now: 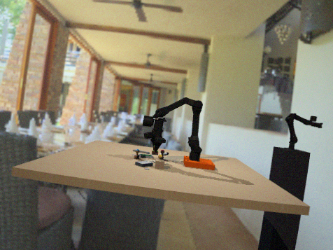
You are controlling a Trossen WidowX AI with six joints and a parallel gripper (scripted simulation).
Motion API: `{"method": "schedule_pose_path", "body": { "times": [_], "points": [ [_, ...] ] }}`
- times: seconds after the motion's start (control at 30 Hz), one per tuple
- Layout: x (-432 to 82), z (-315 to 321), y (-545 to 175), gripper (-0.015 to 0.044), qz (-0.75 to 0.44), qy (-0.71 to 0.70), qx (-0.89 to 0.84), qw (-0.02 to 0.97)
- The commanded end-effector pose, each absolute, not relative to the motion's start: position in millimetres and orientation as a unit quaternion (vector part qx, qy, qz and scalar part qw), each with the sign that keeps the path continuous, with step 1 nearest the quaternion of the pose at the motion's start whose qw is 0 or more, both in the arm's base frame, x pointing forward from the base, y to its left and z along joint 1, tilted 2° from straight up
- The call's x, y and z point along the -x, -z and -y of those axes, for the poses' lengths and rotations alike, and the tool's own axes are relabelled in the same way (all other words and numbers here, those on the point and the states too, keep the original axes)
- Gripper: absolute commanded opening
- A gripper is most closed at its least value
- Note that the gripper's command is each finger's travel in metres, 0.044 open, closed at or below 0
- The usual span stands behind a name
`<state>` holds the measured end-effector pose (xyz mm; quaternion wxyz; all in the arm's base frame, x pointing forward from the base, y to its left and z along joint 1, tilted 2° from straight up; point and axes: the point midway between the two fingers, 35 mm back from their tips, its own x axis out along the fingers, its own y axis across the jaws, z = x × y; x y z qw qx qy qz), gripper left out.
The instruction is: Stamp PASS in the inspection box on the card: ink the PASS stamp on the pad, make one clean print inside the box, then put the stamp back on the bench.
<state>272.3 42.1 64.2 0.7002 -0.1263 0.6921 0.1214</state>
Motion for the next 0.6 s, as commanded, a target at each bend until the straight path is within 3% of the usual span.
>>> {"method": "schedule_pose_path", "body": {
  "times": [0.0,0.57],
  "points": [
    [-273,-43,-72,0.0000,-0.690,-0.122,0.124,0.703],
    [-290,-54,-91,0.0000,-0.689,-0.123,0.124,0.703]
  ]
}}
